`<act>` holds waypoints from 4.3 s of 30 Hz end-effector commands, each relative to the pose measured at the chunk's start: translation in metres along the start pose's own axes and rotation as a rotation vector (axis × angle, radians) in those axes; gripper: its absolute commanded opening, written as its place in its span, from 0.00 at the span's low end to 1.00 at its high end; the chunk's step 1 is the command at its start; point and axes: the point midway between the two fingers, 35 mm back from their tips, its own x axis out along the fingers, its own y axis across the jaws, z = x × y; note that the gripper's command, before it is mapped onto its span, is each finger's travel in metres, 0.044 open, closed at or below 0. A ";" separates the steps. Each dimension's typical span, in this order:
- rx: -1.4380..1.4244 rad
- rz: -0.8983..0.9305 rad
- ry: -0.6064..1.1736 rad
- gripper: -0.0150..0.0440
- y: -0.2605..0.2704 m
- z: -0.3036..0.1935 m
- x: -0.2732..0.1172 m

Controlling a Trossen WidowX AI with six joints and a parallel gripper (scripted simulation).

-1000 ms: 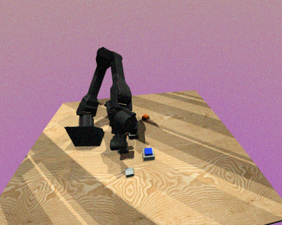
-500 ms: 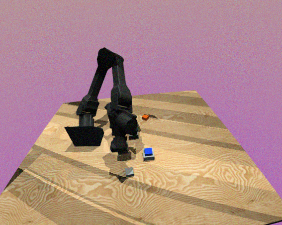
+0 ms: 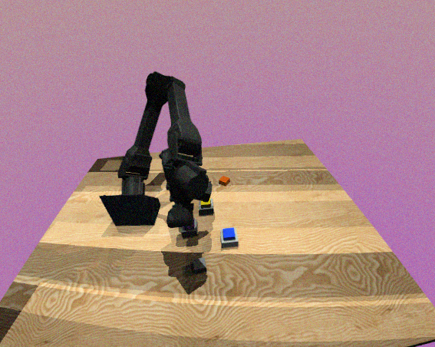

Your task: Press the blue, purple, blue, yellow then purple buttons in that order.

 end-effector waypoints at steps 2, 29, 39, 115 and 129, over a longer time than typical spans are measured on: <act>-0.005 -0.003 0.005 0.29 -0.001 0.001 -0.016; -0.010 -0.006 0.001 0.29 -0.050 0.121 -0.029; -0.011 -0.004 0.000 0.29 -0.049 0.120 -0.001; -0.006 0.001 0.004 0.29 0.088 0.056 -0.015; -0.006 0.002 0.004 0.29 0.089 0.055 0.009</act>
